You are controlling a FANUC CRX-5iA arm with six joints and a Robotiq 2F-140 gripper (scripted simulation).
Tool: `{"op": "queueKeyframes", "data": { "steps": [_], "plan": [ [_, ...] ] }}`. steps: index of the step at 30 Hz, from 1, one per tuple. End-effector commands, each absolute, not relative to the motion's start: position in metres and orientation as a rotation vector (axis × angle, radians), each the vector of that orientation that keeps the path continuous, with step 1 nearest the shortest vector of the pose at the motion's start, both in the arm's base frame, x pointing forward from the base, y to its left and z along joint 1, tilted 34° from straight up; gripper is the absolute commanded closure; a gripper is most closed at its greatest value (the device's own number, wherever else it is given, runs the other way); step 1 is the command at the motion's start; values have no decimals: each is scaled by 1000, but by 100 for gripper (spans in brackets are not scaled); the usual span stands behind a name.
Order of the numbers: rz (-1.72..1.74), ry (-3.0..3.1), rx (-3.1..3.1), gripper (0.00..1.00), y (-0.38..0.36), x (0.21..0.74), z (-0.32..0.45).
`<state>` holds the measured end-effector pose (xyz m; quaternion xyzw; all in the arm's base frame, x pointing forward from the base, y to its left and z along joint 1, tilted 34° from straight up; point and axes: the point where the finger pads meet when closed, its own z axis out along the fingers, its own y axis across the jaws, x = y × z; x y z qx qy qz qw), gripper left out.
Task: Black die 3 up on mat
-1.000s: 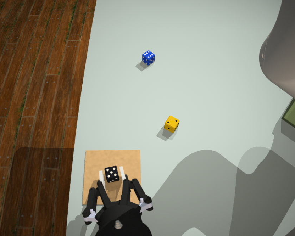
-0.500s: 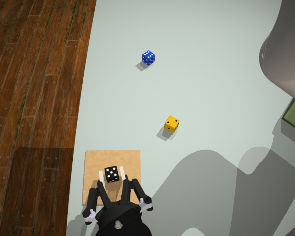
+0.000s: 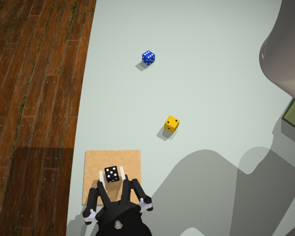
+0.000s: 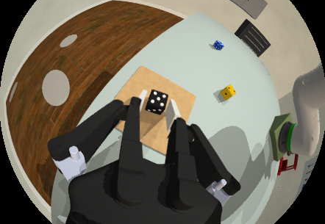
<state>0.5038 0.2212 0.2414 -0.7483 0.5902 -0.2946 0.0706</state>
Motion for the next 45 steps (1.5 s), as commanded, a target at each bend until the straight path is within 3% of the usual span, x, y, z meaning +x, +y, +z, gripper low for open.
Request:
{"op": "queueKeyframes", "data": {
  "steps": [1,10,11,45],
  "plan": [
    [-886,1775,-2250,65,221,504,242],
    [-886,1775,-2250,65,221,504,242],
    [-886,1775,-2250,76,221,504,242],
    [-886,1775,-2250,76,221,504,242]
  ]
}}
